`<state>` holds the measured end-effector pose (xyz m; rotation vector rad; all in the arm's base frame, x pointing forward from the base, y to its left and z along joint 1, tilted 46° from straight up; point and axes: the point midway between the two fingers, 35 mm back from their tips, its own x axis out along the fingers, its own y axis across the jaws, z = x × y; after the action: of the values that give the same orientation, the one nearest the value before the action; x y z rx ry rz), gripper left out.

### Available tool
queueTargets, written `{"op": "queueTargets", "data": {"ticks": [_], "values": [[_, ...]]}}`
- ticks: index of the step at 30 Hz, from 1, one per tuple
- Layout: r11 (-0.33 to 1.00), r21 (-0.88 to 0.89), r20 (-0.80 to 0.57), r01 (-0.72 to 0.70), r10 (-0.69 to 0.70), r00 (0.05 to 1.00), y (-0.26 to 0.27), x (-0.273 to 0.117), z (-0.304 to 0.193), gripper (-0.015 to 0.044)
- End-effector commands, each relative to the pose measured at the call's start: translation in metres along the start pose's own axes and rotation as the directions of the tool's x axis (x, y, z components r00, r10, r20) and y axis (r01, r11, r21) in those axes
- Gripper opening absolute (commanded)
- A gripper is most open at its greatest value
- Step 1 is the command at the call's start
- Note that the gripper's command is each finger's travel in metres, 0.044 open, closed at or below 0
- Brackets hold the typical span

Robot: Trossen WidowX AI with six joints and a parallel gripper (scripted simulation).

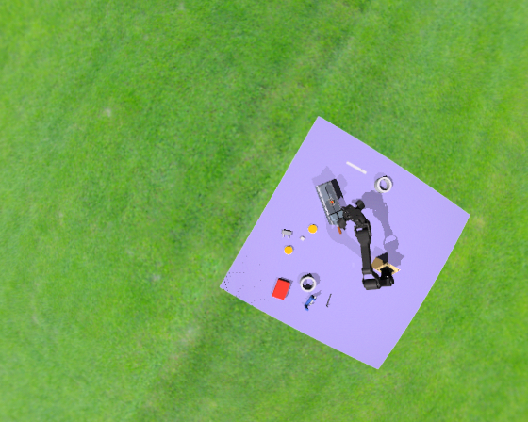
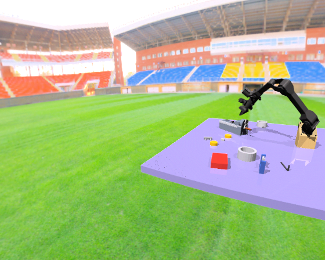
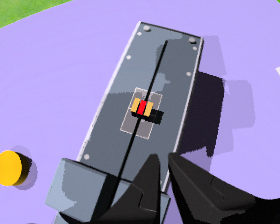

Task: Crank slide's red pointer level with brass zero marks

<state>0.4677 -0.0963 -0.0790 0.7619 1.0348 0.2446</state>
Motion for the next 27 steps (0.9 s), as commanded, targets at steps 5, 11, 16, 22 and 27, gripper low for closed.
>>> {"op": "queueTargets", "data": {"ticks": [5,11,16,22,27], "values": [[1.000,0.000,0.000,0.000,0.000,1.000,0.0000,0.0001,0.0000,0.0210],[1.000,0.000,0.000,0.000,0.000,1.000,0.0000,0.0001,0.0000,0.0368],[1.000,0.000,0.000,0.000,0.000,1.000,0.0000,0.0001,0.0000,0.0414],[1.000,0.000,0.000,0.000,0.000,1.000,0.0000,0.0001,0.0000,0.0256],[1.000,0.000,0.000,0.000,0.000,1.000,0.0000,0.0001,0.0000,0.0125]]}}
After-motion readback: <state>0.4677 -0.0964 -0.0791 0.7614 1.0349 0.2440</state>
